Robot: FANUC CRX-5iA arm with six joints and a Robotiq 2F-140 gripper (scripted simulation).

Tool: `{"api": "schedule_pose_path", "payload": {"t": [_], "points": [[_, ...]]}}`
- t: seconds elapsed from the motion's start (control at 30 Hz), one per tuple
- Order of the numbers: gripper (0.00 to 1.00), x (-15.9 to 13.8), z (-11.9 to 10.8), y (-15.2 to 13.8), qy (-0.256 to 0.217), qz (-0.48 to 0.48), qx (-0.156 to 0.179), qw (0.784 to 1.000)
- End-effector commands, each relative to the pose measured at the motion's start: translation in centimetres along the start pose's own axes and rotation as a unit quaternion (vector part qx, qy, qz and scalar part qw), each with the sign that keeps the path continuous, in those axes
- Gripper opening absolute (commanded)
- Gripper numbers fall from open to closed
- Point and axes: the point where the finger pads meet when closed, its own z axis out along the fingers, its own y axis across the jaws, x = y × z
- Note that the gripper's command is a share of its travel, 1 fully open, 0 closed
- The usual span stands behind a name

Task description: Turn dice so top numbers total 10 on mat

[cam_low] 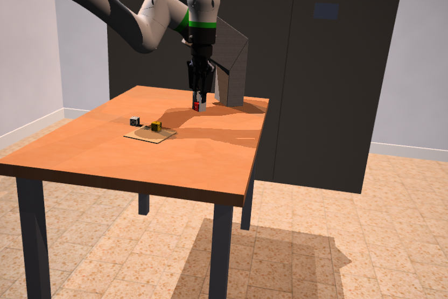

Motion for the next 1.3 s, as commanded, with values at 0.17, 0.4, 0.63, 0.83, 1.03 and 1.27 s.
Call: {"api": "schedule_pose_path", "payload": {"t": [0.17,0.4,0.63,0.83,1.03,1.27], "points": [[0.16,0.0,-0.1,0.0,0.000,0.000,0.000,1.000],[0.16,3.5,-0.3,2.0,-0.002,-0.068,0.002,0.998],[0.16,7.9,-0.4,5.3,-0.002,-0.157,0.002,0.988],[0.16,12.3,-0.5,9.6,0.000,-0.256,0.001,0.967],[0.16,13.4,-0.5,10.8,0.000,-0.280,0.000,0.960],[0.16,13.4,-0.5,10.8,0.000,-0.280,0.000,0.960]]}}
